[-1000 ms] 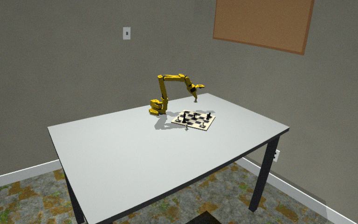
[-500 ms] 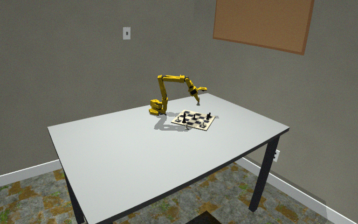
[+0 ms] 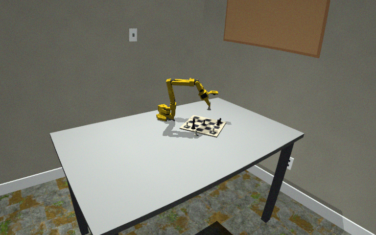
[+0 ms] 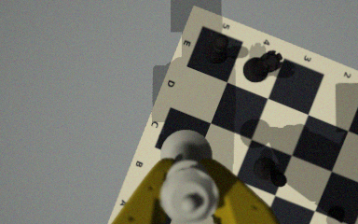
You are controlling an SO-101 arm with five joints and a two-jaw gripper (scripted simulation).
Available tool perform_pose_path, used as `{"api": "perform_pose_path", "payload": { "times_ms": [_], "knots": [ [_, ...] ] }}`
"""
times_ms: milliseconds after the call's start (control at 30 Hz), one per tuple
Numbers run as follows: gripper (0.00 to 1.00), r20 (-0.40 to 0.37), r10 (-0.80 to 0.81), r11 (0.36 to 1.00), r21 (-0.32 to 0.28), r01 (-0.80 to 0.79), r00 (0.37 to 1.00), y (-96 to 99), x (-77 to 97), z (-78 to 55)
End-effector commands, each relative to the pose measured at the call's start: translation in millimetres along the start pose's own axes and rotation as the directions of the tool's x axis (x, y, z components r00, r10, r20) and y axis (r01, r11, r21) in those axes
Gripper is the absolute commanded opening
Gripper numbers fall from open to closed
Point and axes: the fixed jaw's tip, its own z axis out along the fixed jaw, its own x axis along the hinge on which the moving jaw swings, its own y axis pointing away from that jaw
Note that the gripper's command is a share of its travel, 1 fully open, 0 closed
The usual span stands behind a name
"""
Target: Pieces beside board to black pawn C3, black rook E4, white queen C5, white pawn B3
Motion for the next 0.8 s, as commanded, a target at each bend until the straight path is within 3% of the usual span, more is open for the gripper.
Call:
{"api": "perform_pose_path", "payload": {
  "times_ms": [0, 767],
  "knots": [
    [0.00, -0.017, -0.009, 1.000, -0.002, 0.009, 1.000, 0.6, 1.0, 0.9],
    [0.00, -0.017, -0.017, 1.000, -0.007, 0.017, 1.000, 3.0, 1.9, 2.1]
  ]
}}
